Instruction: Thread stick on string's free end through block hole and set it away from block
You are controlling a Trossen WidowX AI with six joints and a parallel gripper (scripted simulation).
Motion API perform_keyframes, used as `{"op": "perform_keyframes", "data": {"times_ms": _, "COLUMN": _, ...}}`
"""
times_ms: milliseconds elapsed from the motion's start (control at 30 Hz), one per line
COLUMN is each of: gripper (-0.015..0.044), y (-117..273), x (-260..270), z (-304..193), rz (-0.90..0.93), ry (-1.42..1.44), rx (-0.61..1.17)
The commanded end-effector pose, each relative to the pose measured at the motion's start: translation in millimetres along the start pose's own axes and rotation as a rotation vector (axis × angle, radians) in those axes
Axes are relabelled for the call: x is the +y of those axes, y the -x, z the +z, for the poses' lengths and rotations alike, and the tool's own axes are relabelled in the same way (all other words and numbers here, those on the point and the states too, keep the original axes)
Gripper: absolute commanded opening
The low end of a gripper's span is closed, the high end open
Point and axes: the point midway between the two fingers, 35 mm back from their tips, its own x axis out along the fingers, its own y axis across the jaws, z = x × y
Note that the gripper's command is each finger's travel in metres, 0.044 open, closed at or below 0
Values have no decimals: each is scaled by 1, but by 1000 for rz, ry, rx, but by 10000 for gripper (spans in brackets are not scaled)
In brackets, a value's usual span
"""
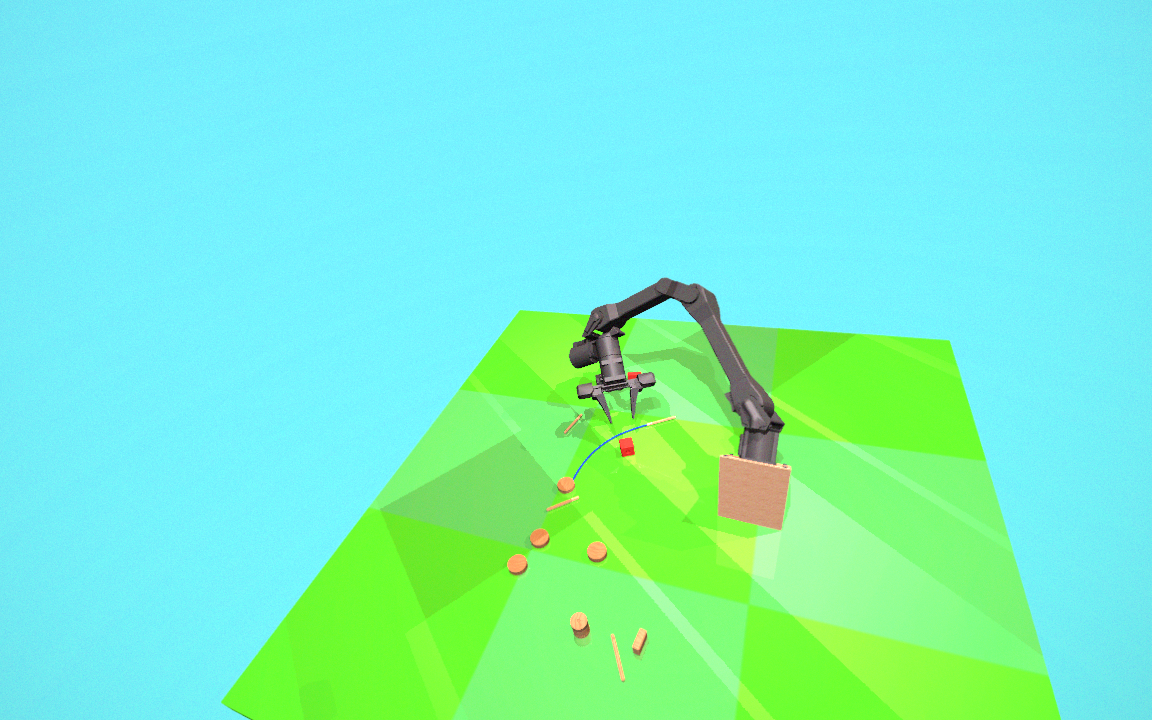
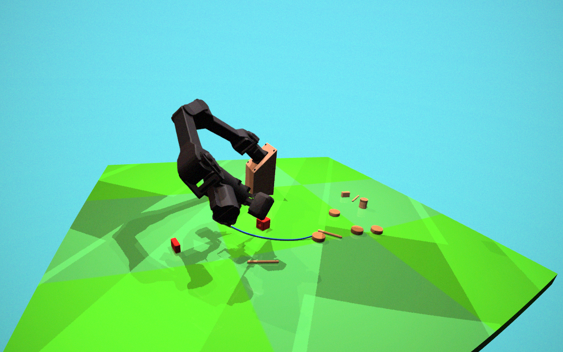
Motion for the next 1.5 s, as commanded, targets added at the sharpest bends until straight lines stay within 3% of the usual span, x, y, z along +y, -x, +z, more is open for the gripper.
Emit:
{"op": "perform_keyframes", "data": {"times_ms": 0, "gripper": 244, "y": 0, "x": 0, "z": -1, "rz": -4, "ry": -3, "rx": 8}}
{"op": "perform_keyframes", "data": {"times_ms": 200, "gripper": 244, "y": 0, "x": 0, "z": -1, "rz": -4, "ry": -3, "rx": 8}}
{"op": "perform_keyframes", "data": {"times_ms": 267, "gripper": 297, "y": -3, "x": 1, "z": -1, "rz": -12, "ry": 75, "rx": -21}}
{"op": "perform_keyframes", "data": {"times_ms": 467, "gripper": 440, "y": -21, "x": 7, "z": -8, "rz": -139, "ry": 724, "rx": -224}}
{"op": "perform_keyframes", "data": {"times_ms": 667, "gripper": 440, "y": -34, "x": 9, "z": -16, "rz": -386, "ry": 1357, "rx": -375}}
{"op": "perform_keyframes", "data": {"times_ms": 867, "gripper": 440, "y": -42, "x": 6, "z": -27, "rz": -745, "ry": 1897, "rx": -440}}
{"op": "perform_keyframes", "data": {"times_ms": 1100, "gripper": 440, "y": -44, "x": 1, "z": -34, "rz": -1021, "ry": 2208, "rx": -398}}
{"op": "perform_keyframes", "data": {"times_ms": 1467, "gripper": 440, "y": -44, "x": 1, "z": -34, "rz": -1026, "ry": 2214, "rx": -397}}
